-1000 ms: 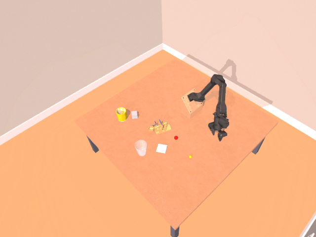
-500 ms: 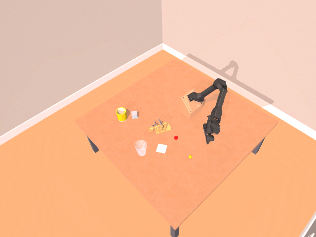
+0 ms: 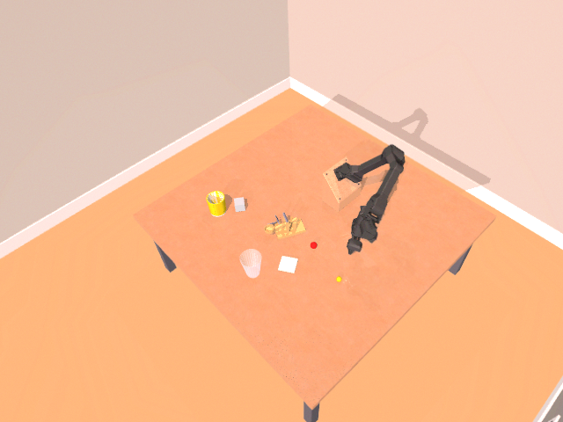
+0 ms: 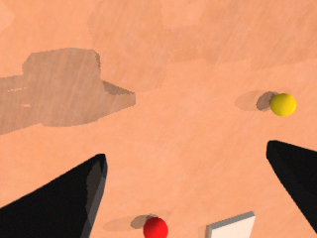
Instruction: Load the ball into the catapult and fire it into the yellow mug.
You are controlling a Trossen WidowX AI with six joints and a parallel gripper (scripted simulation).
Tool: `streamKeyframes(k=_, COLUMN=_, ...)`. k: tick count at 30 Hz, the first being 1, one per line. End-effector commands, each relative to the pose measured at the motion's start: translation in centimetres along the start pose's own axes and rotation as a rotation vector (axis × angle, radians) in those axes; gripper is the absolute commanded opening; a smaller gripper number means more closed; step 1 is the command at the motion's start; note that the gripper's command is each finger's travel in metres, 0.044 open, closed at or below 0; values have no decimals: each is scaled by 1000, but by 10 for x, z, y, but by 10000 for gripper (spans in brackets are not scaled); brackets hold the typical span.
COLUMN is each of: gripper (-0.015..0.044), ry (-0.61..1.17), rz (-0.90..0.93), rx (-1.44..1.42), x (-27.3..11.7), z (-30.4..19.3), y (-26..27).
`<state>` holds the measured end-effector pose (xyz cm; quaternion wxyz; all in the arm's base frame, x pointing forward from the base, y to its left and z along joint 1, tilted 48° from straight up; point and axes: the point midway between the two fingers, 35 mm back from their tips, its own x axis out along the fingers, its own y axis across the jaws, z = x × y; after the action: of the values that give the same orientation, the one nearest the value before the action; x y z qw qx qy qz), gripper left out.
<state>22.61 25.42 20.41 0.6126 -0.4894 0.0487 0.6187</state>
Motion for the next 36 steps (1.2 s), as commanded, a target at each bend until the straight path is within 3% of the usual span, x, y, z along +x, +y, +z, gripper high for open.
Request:
streamKeyframes(k=1, gripper=440, ry=30, rz=28, rx=84, x=2, z=-18, y=1)
streamKeyframes(k=36, gripper=440, ry=207, rz=179, rx=1171, x=14, z=-172, y=15)
